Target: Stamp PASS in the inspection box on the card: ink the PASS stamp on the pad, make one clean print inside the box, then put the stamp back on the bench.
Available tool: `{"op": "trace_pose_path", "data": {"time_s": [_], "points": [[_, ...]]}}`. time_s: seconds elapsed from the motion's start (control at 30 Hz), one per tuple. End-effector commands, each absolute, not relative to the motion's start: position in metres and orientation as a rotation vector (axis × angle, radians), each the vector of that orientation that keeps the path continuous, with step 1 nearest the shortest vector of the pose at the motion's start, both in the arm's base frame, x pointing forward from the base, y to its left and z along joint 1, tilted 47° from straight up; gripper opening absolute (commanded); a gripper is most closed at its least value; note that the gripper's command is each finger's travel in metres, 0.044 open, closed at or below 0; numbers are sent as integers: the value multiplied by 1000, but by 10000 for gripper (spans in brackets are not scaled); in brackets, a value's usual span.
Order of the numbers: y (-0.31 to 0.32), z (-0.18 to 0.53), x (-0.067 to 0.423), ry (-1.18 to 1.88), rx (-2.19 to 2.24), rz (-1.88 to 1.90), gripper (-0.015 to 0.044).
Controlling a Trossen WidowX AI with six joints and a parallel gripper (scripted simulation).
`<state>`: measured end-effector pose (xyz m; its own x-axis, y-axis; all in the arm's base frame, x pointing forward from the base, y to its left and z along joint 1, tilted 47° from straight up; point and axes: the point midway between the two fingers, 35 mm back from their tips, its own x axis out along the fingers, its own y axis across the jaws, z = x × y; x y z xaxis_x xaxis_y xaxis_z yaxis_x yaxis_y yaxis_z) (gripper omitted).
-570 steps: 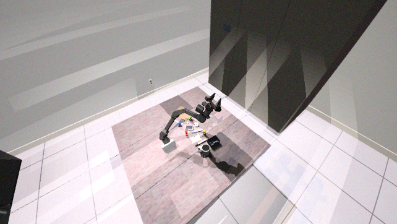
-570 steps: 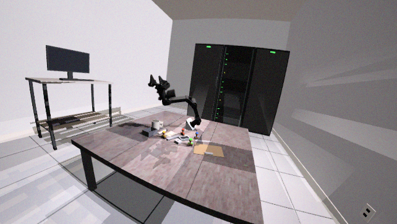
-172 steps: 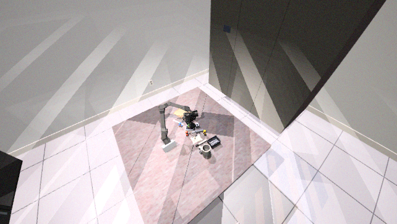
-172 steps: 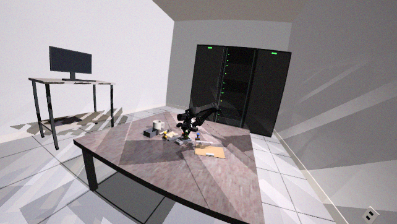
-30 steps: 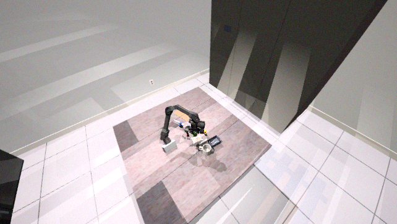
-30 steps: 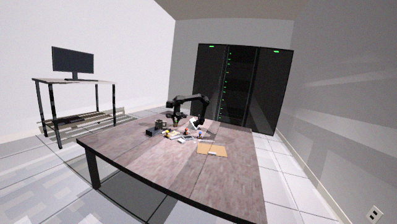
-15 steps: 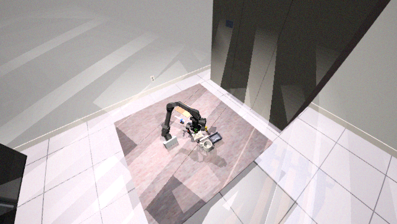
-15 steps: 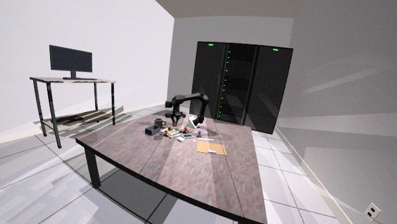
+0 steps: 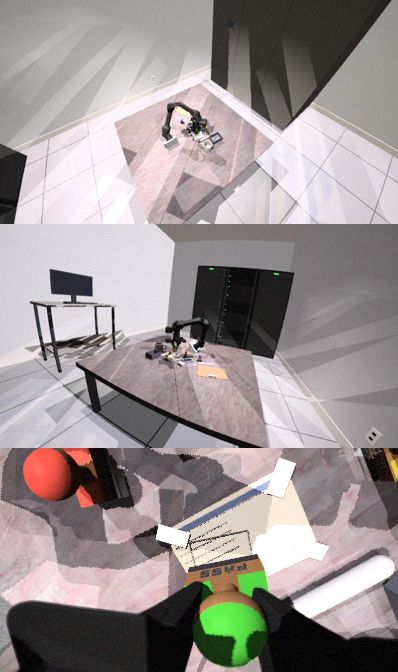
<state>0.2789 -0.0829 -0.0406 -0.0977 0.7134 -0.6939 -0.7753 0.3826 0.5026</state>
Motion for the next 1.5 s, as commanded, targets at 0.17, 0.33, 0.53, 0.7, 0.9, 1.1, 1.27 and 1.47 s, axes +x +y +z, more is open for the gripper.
{"op": "trace_pose_path", "data": {"time_s": [0.17,0.33,0.53,0.7,0.9,1.1,1.27,1.47], "points": [[-78,-45,278,1106,-65,1249,0],[-75,-48,278,1105,-65,1249,0],[-72,-50,278,1105,-64,1250,0],[-70,-53,277,1105,-64,1250,0],[-67,-55,277,1105,-64,1250,0],[-64,-58,276,1105,-63,1251,0],[-62,-60,276,1105,-63,1251,0],[-59,-63,275,1105,-62,1252,0]]}}
